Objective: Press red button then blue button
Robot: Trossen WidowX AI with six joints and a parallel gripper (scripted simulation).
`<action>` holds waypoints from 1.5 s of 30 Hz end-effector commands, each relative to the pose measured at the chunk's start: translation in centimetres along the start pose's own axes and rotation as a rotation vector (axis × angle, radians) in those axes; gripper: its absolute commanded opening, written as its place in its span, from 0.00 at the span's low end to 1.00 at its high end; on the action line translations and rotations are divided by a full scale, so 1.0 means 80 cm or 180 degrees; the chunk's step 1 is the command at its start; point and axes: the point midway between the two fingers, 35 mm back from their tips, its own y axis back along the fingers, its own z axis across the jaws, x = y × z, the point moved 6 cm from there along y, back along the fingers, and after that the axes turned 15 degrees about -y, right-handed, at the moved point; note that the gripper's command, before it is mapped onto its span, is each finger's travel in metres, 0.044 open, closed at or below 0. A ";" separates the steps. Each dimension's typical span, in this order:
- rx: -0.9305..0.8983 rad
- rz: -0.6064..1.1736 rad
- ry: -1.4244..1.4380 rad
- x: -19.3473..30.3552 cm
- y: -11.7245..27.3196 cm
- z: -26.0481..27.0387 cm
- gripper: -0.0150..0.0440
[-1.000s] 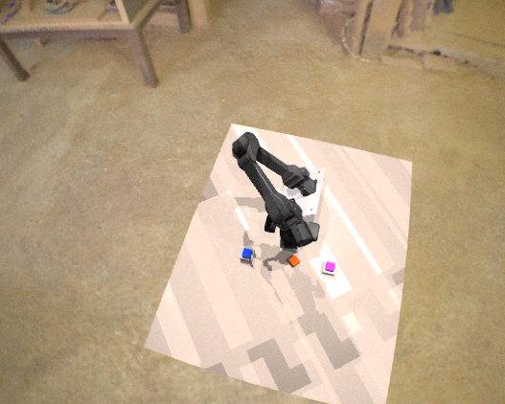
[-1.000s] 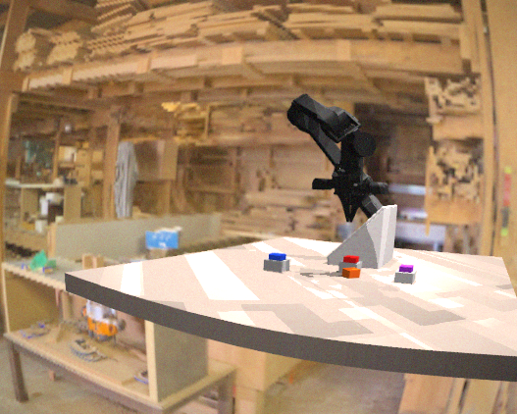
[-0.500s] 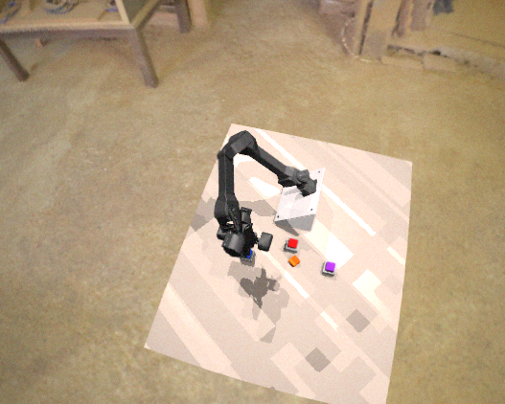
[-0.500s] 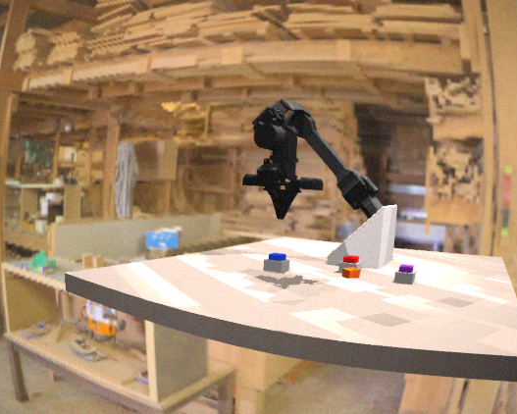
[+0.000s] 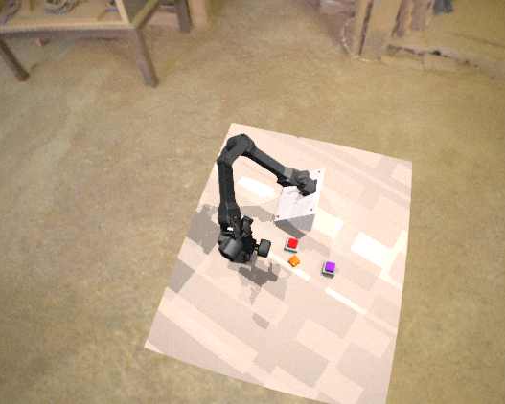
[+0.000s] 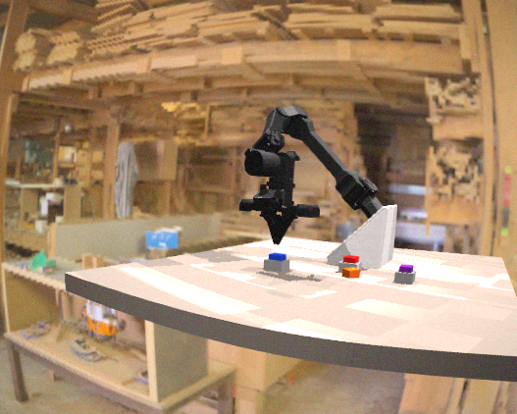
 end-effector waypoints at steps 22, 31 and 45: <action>-0.0004 0.0038 0.0039 0.004 -0.039 0.002 0.29; -0.0004 0.0038 0.0039 0.004 -0.039 0.002 0.29; -0.0039 0.0031 0.0063 0.003 0.006 0.010 0.38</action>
